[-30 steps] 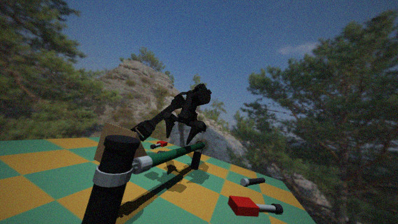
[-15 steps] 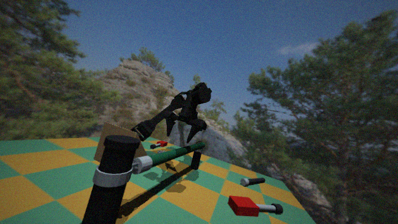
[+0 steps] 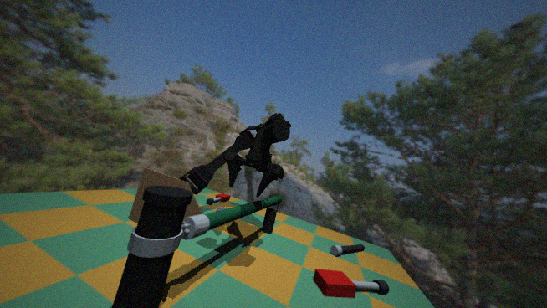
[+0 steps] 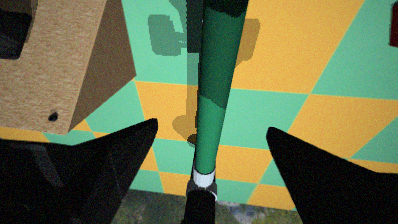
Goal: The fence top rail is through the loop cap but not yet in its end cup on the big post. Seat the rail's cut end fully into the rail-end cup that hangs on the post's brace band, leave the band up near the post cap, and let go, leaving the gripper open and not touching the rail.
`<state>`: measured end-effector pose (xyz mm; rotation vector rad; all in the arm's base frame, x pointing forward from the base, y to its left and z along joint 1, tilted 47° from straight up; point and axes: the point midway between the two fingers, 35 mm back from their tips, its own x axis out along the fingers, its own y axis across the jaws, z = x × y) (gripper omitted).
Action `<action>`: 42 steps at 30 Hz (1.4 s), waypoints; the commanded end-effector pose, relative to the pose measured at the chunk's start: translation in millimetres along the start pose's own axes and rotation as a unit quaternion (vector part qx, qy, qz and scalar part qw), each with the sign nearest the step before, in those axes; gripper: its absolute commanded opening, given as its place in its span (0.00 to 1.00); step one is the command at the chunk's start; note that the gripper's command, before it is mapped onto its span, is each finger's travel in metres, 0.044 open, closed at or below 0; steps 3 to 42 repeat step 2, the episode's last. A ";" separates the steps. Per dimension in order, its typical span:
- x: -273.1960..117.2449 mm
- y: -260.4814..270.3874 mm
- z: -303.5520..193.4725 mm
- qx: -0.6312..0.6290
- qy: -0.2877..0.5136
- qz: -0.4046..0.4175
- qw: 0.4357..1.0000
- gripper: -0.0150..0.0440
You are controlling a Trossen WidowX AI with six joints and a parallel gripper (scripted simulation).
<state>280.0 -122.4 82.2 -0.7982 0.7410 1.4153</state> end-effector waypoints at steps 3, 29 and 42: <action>0.0 0.7 -0.3 -0.003 0.001 0.002 1.000 1.00; 0.0 0.7 -0.3 -0.003 0.001 0.002 1.000 1.00; 0.0 0.7 -0.3 -0.003 0.001 0.002 1.000 1.00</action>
